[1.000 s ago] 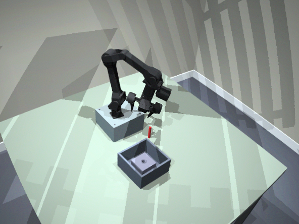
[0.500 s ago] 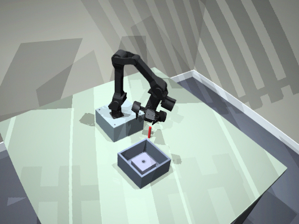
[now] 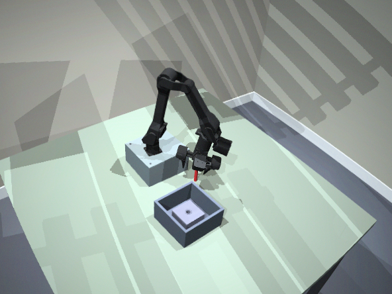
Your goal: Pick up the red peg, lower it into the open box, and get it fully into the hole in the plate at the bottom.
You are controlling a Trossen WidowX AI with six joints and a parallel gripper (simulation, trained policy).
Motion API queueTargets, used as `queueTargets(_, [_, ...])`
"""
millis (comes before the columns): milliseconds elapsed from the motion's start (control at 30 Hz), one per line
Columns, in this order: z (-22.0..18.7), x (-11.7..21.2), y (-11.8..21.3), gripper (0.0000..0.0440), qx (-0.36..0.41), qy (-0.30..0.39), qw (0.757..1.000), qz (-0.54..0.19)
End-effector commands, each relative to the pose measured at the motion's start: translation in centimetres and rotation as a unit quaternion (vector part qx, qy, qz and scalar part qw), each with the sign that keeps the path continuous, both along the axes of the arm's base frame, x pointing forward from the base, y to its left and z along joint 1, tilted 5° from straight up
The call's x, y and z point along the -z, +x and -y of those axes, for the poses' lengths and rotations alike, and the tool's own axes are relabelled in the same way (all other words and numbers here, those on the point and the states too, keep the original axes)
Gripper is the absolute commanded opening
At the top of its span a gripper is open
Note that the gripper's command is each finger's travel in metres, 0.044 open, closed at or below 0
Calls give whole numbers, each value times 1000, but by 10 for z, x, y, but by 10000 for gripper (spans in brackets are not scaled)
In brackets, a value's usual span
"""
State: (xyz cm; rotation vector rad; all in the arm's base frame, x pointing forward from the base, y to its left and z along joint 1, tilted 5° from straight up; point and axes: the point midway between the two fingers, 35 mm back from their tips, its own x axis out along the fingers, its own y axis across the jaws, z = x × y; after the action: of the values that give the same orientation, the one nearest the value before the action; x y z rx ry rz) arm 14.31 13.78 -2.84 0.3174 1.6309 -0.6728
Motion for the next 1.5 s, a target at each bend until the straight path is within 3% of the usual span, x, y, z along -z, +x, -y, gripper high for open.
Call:
queueTargets(0, [2,13,-2,438,1,-1,1000,-2])
queueTargets(133, [1,23,-2,391,-1,0,1000,-3])
queueTargets(467, [5,46,-10,133,7,-13,1000,-22])
queueTargets(667, [5,51,-15,9,5,-25,999,-41])
queueTargets(1467, [-16,0,20,0,1,-35,999,16])
